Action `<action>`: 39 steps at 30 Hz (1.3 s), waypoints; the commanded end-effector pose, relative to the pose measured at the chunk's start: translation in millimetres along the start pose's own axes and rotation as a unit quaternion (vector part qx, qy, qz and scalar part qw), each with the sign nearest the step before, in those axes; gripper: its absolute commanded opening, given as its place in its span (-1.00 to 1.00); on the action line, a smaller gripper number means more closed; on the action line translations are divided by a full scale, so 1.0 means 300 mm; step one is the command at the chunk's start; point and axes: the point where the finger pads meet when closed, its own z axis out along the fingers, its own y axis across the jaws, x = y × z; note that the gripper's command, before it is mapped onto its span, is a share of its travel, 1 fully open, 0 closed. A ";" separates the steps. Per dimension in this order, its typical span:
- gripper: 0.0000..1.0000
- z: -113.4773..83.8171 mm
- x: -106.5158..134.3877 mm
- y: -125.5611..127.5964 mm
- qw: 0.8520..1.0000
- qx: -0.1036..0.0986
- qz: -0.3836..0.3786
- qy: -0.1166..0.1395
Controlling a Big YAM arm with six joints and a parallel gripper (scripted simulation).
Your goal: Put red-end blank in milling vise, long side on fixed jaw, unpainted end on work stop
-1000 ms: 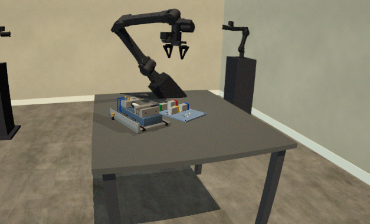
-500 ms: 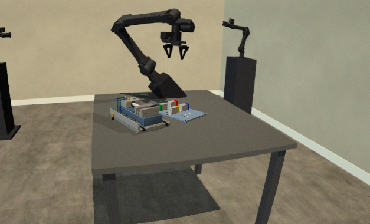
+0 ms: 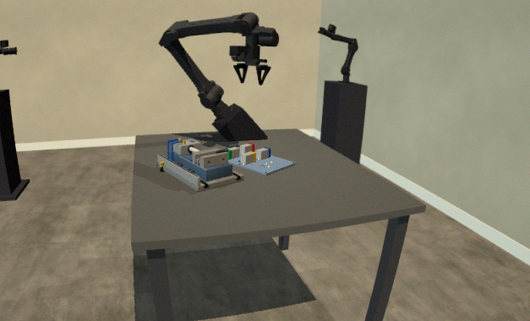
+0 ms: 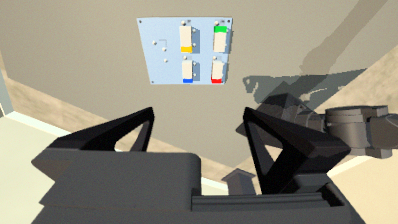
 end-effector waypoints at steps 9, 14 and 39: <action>1.00 -0.018 -0.006 0.007 1.000 -0.001 0.002 0.000; 1.00 -0.018 -0.006 0.007 1.000 -0.001 0.002 0.000; 1.00 0.362 -0.016 0.035 1.000 -0.016 0.010 0.004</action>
